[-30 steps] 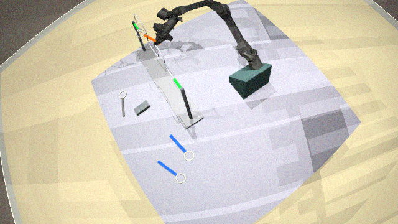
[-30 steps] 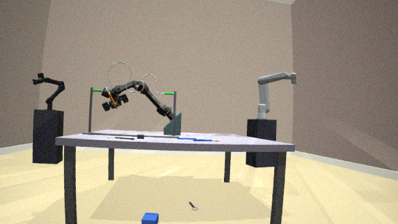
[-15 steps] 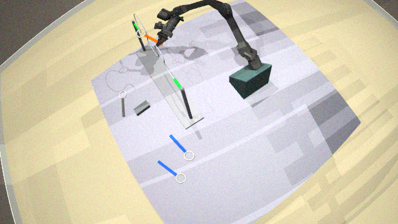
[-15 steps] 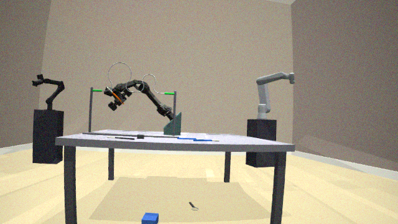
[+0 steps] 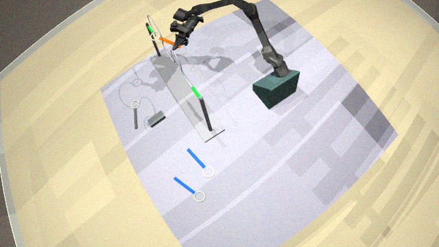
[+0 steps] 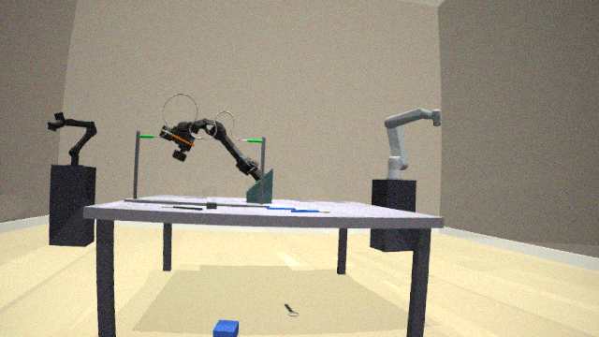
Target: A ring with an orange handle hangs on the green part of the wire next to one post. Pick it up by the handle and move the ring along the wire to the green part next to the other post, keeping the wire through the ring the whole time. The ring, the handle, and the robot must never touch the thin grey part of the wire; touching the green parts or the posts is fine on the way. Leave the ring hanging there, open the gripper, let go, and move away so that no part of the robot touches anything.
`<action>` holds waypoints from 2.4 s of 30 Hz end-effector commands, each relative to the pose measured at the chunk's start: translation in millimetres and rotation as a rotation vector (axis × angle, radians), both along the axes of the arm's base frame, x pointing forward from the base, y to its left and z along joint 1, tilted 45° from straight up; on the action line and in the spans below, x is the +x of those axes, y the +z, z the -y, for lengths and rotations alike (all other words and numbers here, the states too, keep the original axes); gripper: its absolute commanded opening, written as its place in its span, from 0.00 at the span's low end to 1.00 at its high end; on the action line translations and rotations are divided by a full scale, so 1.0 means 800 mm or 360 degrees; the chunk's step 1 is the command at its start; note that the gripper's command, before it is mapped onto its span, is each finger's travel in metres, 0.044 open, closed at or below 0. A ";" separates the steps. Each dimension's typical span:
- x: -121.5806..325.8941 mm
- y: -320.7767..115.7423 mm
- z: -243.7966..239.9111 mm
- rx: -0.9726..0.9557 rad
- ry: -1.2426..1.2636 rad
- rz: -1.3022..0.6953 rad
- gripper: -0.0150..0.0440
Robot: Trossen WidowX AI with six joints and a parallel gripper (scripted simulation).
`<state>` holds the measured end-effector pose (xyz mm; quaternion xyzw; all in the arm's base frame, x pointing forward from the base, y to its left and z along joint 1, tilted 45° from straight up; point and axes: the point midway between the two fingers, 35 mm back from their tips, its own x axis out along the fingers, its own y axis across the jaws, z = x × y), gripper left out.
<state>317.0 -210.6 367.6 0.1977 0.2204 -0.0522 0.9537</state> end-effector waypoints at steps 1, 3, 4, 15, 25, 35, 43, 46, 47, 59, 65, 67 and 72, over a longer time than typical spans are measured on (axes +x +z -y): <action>0.001 0.009 -0.017 0.0136 0.0007 0.0033 0.00; 0.002 0.013 -0.024 0.0210 0.0008 0.0047 0.00; 0.003 0.015 -0.028 0.0247 0.0008 0.0053 0.00; 0.008 0.039 -0.059 0.0598 0.0012 0.0117 0.00; 0.011 0.063 -0.079 0.0869 0.0014 0.0163 0.00; 0.016 0.088 -0.095 0.1116 -0.0006 0.0224 0.00; 0.027 0.110 -0.107 0.1309 -0.0085 0.0331 0.00; 0.027 0.118 -0.109 0.1365 -0.0087 0.0338 0.00; 0.027 0.121 -0.110 0.1379 -0.0088 0.0340 0.00; 0.027 0.140 -0.113 0.1438 -0.0093 0.0341 0.00; 0.027 0.143 -0.114 0.1383 -0.0096 0.0329 0.00; 0.027 0.143 -0.114 0.1356 -0.0097 0.0324 0.00; 0.027 0.143 -0.113 0.1276 -0.0099 0.0308 0.00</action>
